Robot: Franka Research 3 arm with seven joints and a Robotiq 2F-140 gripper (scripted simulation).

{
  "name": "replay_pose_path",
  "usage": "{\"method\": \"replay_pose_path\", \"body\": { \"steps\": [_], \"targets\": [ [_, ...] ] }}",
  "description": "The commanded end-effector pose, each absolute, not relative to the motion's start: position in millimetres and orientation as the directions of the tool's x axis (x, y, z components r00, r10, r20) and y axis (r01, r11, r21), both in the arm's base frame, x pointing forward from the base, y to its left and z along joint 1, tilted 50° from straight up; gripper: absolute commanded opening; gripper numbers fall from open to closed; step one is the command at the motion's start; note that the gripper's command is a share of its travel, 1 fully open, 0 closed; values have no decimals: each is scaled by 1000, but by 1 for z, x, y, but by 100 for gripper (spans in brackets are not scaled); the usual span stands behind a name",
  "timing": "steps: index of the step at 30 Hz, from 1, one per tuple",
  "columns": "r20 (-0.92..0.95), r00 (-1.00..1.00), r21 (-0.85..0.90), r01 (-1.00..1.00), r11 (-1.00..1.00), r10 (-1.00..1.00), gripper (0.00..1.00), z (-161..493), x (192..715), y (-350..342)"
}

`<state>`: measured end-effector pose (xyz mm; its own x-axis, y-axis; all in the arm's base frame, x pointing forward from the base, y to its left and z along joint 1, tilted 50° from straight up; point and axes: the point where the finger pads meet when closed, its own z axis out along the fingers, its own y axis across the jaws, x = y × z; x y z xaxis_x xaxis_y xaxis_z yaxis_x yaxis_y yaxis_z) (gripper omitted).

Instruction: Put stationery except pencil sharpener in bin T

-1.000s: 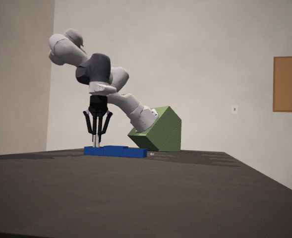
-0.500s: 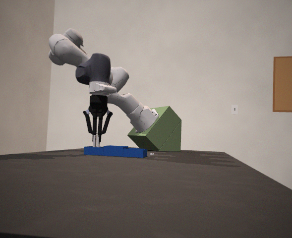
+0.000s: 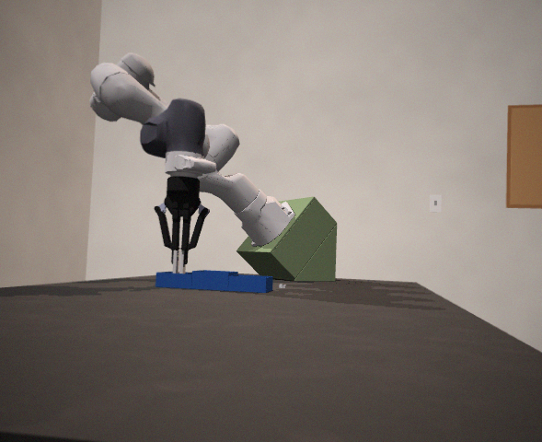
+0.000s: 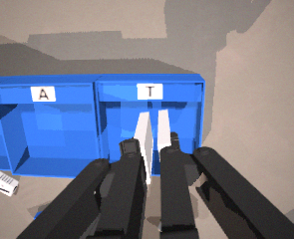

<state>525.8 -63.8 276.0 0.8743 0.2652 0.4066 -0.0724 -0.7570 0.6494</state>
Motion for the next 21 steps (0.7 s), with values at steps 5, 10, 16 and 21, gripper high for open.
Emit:
{"method": "replay_pose_path", "body": {
  "steps": [5, 10, 16, 21],
  "targets": [
    [412, 873, 647, -79, -759, 261, 5, 277, 527, -65],
    [412, 873, 647, -79, -759, 261, 5, 277, 527, -65],
    [412, 873, 647, -79, -759, 261, 5, 277, 527, -65],
    [412, 873, 647, -79, -759, 261, 5, 279, 525, -63]
  ]
}}
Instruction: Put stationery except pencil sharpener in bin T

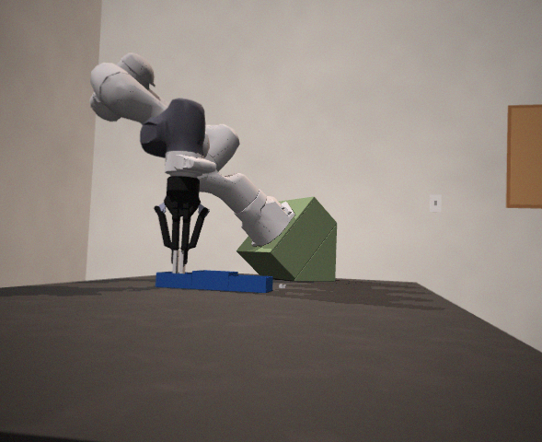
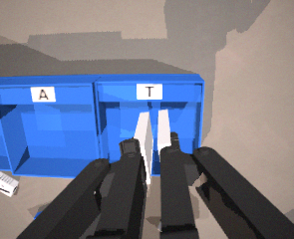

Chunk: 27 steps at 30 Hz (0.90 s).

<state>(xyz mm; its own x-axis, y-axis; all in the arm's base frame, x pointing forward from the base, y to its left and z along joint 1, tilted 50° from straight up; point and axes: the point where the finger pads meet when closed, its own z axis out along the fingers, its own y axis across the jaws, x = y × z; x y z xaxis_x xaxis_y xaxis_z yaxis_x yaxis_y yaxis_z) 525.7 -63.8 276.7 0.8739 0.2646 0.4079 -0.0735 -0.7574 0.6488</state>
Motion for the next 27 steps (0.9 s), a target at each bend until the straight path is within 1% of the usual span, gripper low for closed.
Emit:
{"method": "replay_pose_path", "body": {
  "steps": [1, 22, 27],
  "targets": [
    [412, 873, 647, -79, -759, 261, 5, 280, 524, -62],
    [412, 873, 647, -79, -759, 261, 5, 295, 514, -48],
    [412, 873, 647, -79, -759, 261, 5, 307, 504, -36]
  ]
}}
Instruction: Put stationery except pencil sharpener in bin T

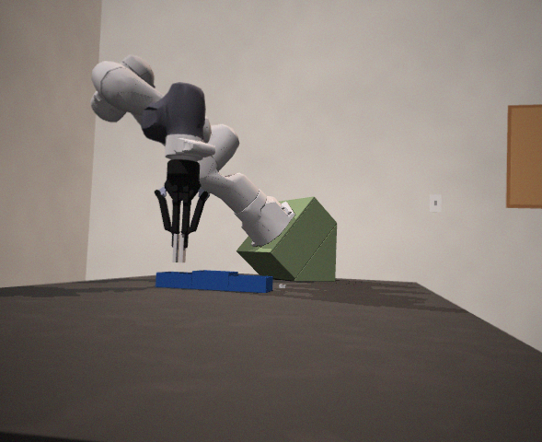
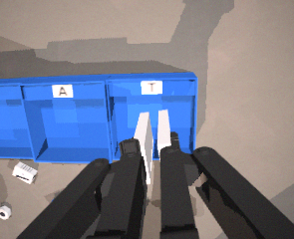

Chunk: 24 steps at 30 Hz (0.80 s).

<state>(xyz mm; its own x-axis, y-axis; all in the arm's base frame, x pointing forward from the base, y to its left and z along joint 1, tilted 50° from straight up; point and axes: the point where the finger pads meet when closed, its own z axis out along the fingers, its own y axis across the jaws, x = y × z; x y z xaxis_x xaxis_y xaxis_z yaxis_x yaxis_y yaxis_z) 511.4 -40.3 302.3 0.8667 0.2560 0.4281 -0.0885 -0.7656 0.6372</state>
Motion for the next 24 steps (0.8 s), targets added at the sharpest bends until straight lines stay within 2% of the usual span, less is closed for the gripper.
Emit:
{"method": "replay_pose_path", "body": {
  "steps": [1, 12, 24],
  "targets": [
    [412, 873, 647, -79, -759, 261, 5, 310, 502, -34],
    [412, 873, 647, -79, -759, 261, 5, 310, 502, -34],
    [412, 873, 647, -79, -759, 261, 5, 274, 512, 13]
  ]
}}
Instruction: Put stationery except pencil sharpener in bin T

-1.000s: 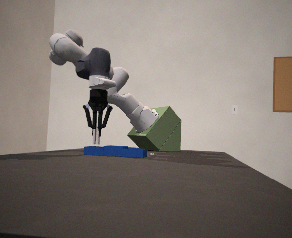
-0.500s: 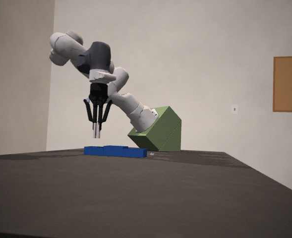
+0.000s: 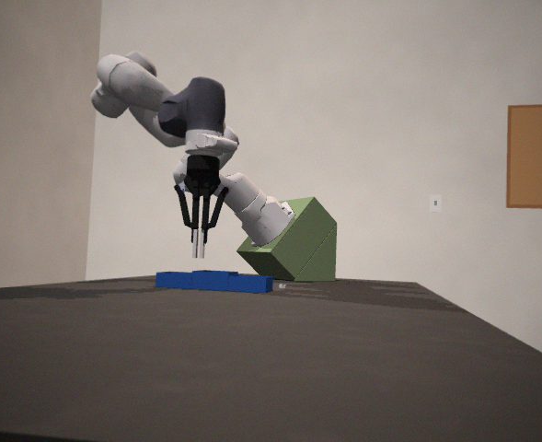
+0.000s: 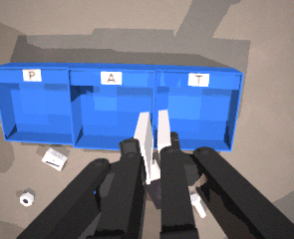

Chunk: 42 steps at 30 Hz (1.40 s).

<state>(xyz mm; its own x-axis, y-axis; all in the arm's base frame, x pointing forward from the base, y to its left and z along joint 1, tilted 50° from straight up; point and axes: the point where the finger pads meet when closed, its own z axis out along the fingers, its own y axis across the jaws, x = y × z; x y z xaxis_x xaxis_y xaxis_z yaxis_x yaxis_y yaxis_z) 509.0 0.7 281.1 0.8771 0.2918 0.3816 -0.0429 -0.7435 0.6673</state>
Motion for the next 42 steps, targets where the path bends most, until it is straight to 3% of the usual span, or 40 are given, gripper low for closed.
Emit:
{"method": "replay_pose_path", "body": {
  "steps": [1, 42],
  "targets": [
    [412, 873, 647, -79, -759, 261, 5, 271, 513, 17],
    [412, 873, 647, -79, -759, 261, 5, 260, 516, 32]
  ]
}}
